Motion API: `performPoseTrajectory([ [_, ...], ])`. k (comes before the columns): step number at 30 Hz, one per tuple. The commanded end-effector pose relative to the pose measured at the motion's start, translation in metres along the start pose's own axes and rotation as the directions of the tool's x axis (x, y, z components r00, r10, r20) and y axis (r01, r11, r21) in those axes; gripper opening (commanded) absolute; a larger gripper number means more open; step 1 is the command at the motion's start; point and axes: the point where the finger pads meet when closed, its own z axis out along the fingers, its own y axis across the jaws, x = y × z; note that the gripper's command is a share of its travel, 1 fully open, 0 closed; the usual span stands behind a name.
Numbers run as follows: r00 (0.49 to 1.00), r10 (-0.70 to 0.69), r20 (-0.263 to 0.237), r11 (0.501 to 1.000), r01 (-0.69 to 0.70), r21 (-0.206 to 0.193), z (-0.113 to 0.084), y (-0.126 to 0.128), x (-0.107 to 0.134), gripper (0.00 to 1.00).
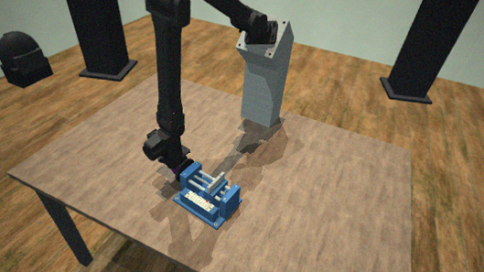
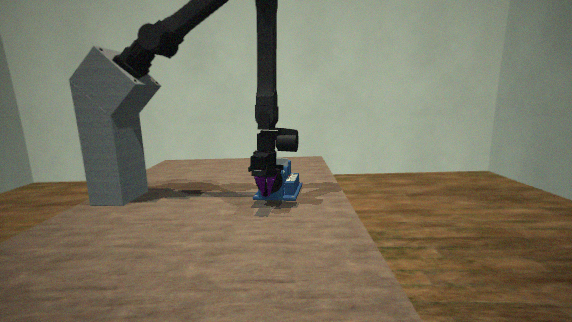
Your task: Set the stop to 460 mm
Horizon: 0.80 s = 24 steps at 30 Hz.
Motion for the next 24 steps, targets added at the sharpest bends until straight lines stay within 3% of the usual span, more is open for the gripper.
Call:
performPoseTrajectory([
  [1, 1.0, -0.002, -0.002, 0.999, 0.002, -0.037, 0.005, 0.029, 0.007, 0.06],
  [7, 1.0, -0.004, -0.001, 0.998, 0.004, -0.065, -0.003, 0.05, 0.007, 0.06],
  [17, 1.0, -0.005, -0.001, 0.997, 0.005, -0.075, -0.009, 0.058, 0.007, 0.06],
  [24, 1.0, -0.007, -0.002, 0.995, 0.007, -0.098, -0.022, 0.078, 0.008, 0.06],
])
